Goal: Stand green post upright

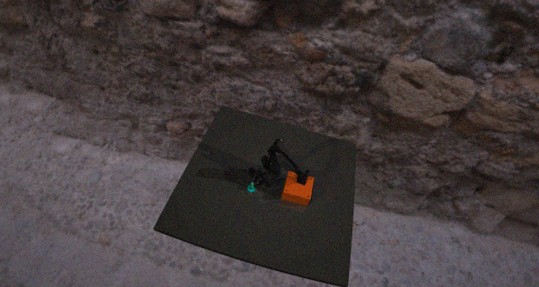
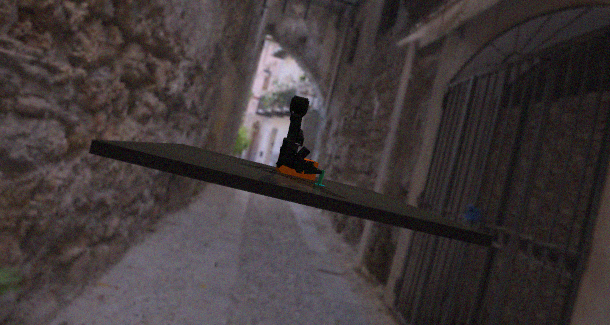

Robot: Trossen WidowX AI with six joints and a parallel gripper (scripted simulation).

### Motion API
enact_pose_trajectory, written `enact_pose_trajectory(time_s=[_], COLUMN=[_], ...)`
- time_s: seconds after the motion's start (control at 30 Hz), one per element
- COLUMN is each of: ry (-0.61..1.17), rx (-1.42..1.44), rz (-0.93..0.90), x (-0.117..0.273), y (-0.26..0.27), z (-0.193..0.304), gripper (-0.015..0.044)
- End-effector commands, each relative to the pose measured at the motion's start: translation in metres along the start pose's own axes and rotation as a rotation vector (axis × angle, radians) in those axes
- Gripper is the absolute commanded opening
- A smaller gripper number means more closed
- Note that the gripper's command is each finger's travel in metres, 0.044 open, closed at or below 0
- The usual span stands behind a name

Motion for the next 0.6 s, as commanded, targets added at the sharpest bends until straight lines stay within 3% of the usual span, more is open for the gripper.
enact_pose_trajectory(time_s=[0.0,0.17,0.57], ry=[0.000,0.000,0.000], rx=[0.002,0.002,0.002], rz=[0.004,0.004,0.004], x=[-0.0006,-0.0006,-0.0006], y=[-0.0014,-0.0014,-0.0014], z=[0.0009,0.0009,0.0009], gripper=[0.0023,0.0023,0.0337])
Point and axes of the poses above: the point midway between the two fingers, 35 mm back from their tips, its own x axis back along the fingers, its own y axis across the jaws, z = x × y, the point moved 5 cm from there along x, back along the fingers, and after that the axes turned 1 degree about x, right-handed, at the moved point
